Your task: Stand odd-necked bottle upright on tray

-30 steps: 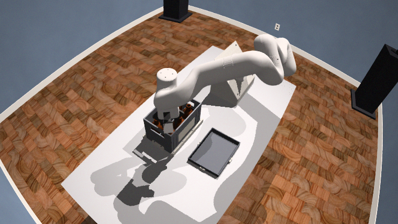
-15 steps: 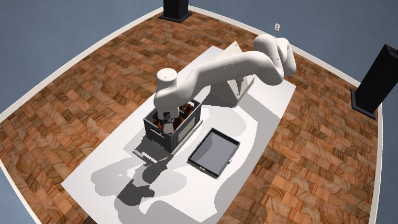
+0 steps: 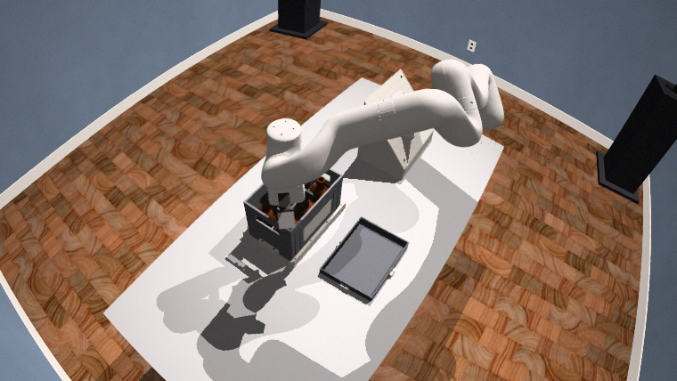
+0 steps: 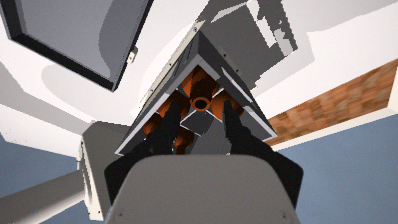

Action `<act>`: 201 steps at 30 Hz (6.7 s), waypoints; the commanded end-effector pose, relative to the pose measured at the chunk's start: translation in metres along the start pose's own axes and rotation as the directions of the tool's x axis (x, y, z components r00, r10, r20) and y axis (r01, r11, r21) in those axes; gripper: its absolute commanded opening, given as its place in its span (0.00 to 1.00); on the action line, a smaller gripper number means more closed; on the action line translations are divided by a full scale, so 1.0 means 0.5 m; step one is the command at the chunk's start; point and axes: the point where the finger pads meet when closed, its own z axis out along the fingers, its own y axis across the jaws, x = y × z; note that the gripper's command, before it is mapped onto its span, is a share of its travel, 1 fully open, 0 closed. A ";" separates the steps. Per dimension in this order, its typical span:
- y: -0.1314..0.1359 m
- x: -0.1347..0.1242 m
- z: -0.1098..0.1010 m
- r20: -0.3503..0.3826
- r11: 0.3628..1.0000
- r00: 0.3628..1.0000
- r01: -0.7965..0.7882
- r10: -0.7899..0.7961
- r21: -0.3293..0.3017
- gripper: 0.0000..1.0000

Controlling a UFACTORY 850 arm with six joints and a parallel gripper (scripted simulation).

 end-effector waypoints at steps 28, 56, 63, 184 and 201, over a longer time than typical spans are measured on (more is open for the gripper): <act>0.001 0.001 0.056 -0.001 1.000 1.000 0.001 -0.001 -0.002 0.65; 0.001 0.001 0.060 -0.001 1.000 1.000 0.001 -0.001 -0.002 0.00; 0.001 0.001 0.060 -0.001 1.000 1.000 0.001 -0.001 -0.002 0.00; -0.001 0.000 -0.022 -0.001 1.000 1.000 0.001 -0.001 -0.002 0.00; -0.001 0.000 -0.044 -0.001 1.000 1.000 0.001 -0.001 -0.002 0.00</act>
